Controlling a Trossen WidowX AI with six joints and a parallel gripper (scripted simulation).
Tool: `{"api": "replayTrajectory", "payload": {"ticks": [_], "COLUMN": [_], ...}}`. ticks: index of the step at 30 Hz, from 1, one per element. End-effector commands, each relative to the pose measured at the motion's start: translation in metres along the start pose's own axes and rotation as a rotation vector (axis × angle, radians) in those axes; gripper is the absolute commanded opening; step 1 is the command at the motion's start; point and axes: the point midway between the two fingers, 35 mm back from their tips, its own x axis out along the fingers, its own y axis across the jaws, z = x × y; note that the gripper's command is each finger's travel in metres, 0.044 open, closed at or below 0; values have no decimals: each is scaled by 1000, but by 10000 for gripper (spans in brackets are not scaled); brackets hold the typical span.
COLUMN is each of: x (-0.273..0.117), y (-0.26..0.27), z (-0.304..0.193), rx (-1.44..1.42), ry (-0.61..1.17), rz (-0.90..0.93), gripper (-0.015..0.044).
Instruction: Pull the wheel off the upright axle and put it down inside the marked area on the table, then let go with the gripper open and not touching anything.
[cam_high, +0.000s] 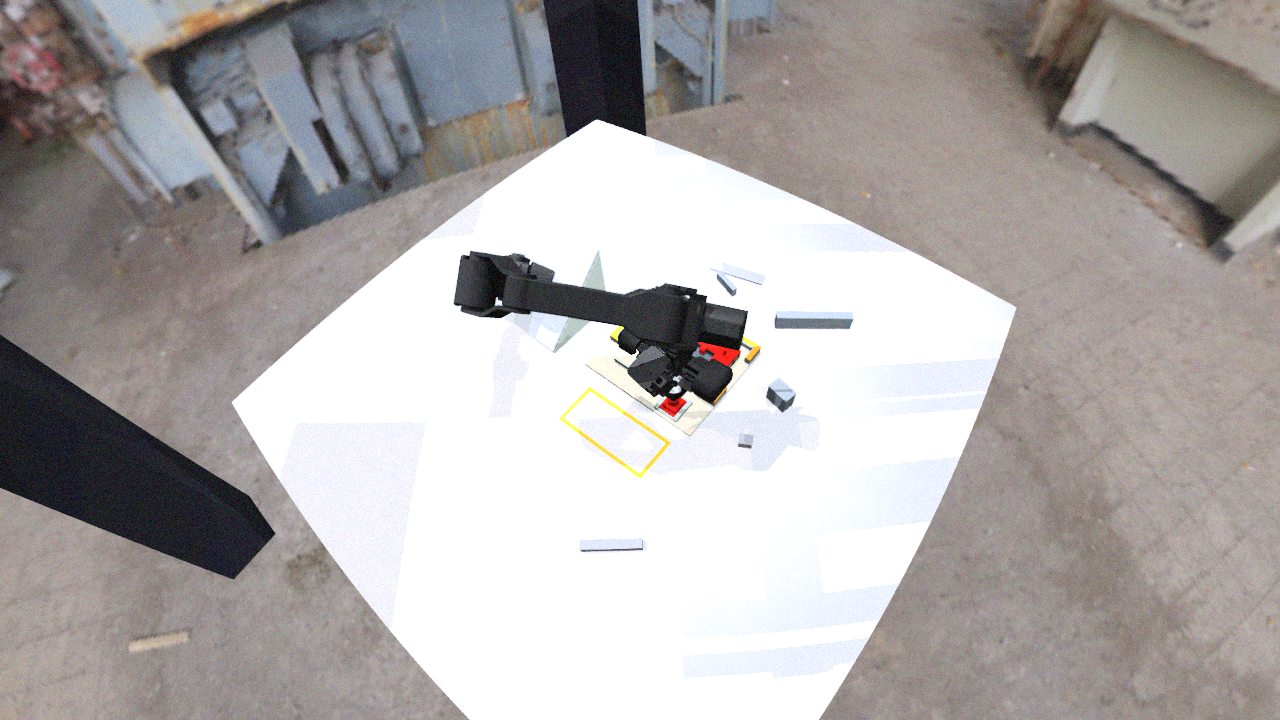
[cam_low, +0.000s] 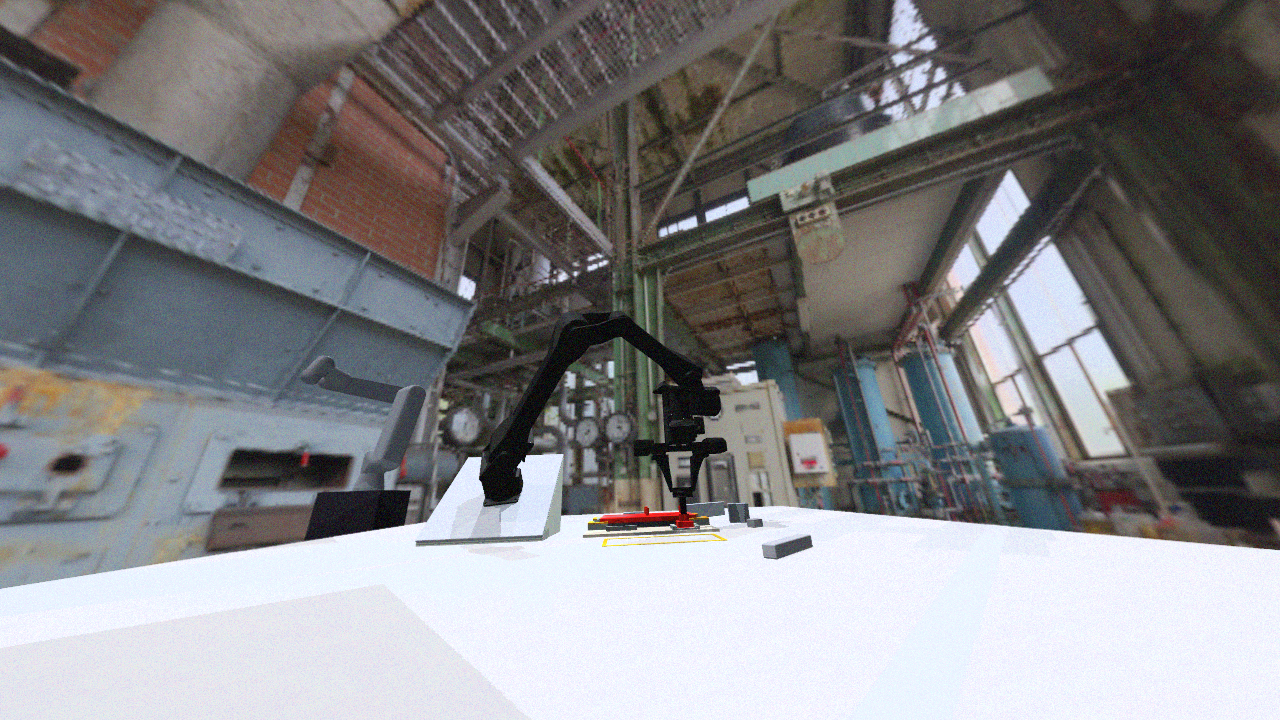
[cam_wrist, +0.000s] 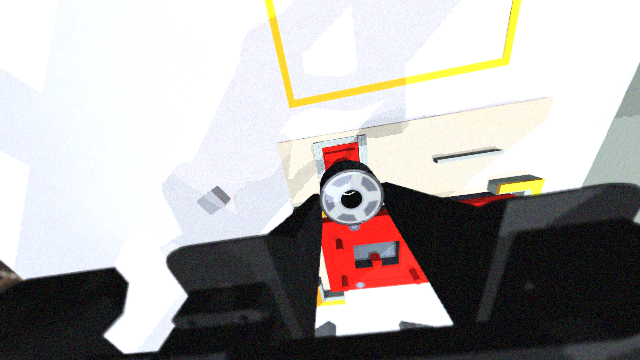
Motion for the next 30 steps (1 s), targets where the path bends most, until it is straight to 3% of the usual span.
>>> {"api": "replayTrajectory", "payload": {"ticks": [1, 13, 21, 30], "x": [-2, -8, -39, -34], "y": [0, 0, -1, -10], "z": [0, 0, 0, 25], "rx": [8, 7, 6, -2], "ry": [3, 2, 3, 0], "rz": [1, 1, 0, 0], "gripper": [0, 0, 0, 0]}}
